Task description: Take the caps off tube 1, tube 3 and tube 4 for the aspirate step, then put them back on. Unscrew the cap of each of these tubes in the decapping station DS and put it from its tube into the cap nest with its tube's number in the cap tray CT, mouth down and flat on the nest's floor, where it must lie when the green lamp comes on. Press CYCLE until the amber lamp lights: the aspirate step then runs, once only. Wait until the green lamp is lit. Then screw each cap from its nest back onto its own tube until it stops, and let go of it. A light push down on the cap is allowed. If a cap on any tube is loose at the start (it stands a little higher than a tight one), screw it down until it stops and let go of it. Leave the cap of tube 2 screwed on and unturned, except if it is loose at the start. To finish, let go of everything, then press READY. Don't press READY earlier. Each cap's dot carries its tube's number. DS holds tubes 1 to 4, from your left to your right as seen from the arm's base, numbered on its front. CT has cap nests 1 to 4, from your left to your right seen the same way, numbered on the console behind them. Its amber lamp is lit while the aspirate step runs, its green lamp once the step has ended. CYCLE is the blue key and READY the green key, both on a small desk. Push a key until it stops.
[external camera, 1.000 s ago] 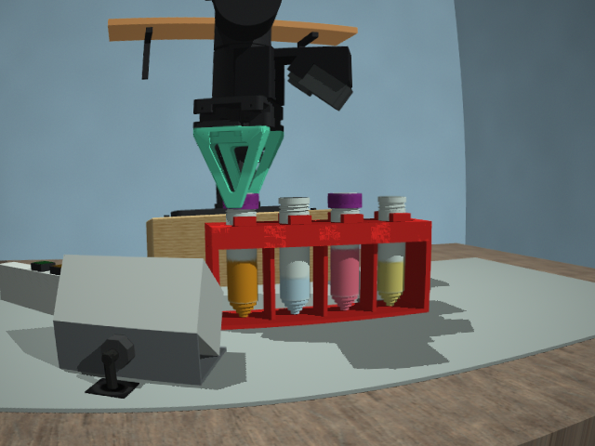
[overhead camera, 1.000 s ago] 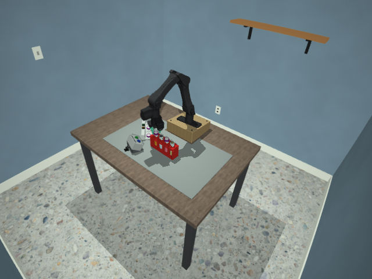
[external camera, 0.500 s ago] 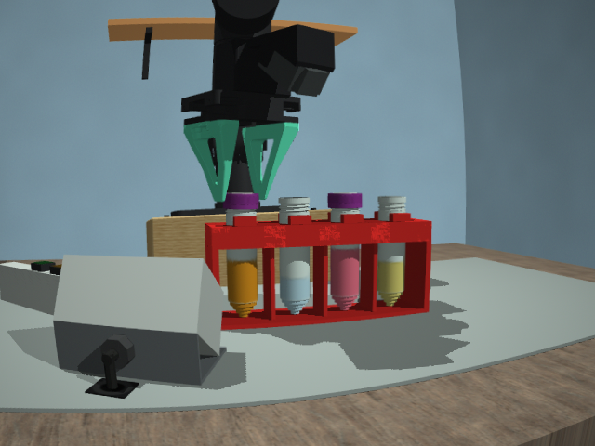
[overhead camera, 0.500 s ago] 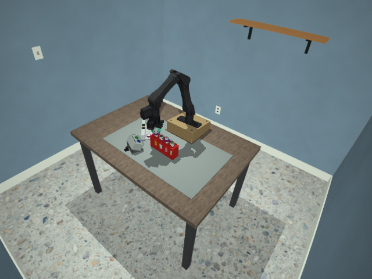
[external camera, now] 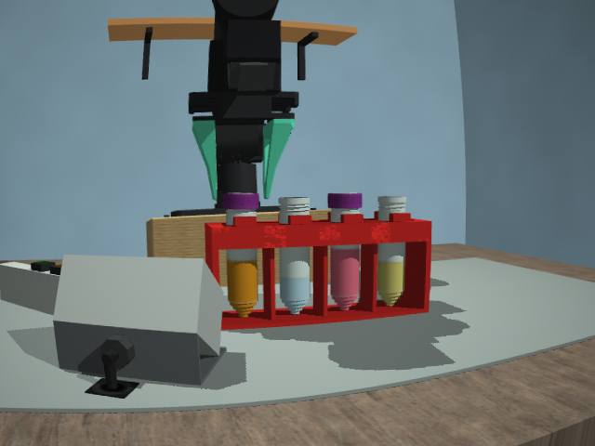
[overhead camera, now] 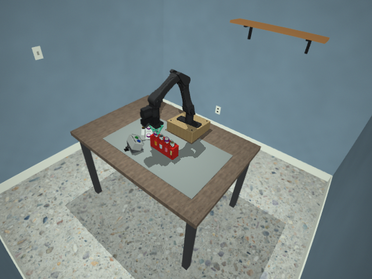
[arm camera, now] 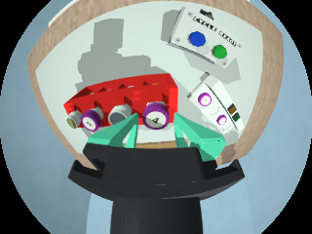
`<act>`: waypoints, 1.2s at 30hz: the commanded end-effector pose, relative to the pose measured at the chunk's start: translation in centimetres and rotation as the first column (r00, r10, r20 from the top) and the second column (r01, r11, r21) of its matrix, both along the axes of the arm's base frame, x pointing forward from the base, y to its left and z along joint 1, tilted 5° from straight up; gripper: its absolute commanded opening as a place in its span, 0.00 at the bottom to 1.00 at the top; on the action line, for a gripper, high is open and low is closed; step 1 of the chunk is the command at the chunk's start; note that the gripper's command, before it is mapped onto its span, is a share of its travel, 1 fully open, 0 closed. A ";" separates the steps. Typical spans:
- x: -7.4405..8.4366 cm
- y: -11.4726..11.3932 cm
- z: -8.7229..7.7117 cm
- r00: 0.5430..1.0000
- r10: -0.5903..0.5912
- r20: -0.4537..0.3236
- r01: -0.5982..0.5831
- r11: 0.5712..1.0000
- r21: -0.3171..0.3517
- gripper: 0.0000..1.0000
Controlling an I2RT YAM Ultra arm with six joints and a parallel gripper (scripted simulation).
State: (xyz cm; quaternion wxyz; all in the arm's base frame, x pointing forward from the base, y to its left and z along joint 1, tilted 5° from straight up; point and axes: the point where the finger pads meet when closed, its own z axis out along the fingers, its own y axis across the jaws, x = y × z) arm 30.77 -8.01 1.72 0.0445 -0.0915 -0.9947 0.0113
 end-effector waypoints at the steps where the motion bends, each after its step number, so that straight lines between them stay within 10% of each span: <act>1: 0.4 0.0 0.5 0.998 -0.053 0.020 0.053 0.999 -0.008 0.49; 2: 0.4 0.0 0.5 0.998 -0.053 0.020 0.053 0.999 -0.008 0.49; 3: 0.4 0.0 0.5 0.998 -0.053 0.020 0.053 0.999 -0.008 0.00; 34: 0.7 0.1 4.0 0.998 -0.053 0.021 0.053 0.999 -0.008 0.00; 36: -0.3 -1.3 4.1 0.976 -0.217 0.025 0.218 0.976 -0.020 0.00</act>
